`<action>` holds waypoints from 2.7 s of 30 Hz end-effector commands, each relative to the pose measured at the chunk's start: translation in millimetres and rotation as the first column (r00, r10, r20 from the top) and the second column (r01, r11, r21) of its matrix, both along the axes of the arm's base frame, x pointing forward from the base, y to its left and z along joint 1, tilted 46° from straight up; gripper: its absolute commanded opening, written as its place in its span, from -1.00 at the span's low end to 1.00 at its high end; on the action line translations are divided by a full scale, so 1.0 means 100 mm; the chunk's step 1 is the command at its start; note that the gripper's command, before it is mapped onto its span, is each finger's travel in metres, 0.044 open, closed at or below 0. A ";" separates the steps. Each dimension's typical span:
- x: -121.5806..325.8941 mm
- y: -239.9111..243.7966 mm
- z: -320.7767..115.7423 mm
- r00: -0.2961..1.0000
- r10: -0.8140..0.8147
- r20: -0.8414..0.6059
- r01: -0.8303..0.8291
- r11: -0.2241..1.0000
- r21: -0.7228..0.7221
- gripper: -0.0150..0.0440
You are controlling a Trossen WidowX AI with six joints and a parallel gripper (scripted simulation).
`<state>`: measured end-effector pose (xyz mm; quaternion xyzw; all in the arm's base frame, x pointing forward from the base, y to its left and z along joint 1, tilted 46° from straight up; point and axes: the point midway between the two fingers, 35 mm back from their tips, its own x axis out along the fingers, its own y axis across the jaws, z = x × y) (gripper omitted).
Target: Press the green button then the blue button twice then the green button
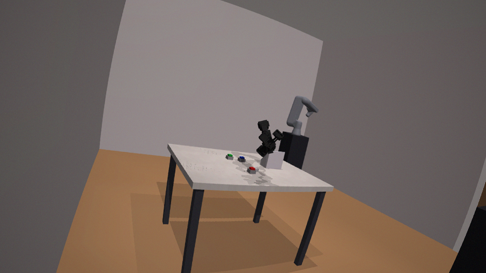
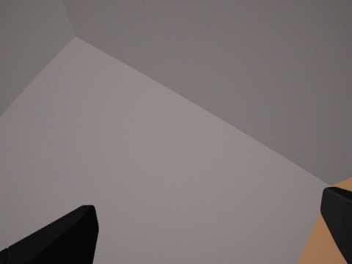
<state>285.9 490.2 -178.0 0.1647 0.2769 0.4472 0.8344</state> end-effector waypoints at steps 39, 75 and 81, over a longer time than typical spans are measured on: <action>0.50 -4.64 2.83 0.692 -0.705 0.155 0.124 -0.096 -0.988 0.86; 0.14 -5.54 2.81 0.680 -0.713 0.168 0.010 -0.220 -0.975 -0.42; 0.15 -5.61 2.74 0.680 -0.713 0.168 0.010 -0.220 -0.976 -0.42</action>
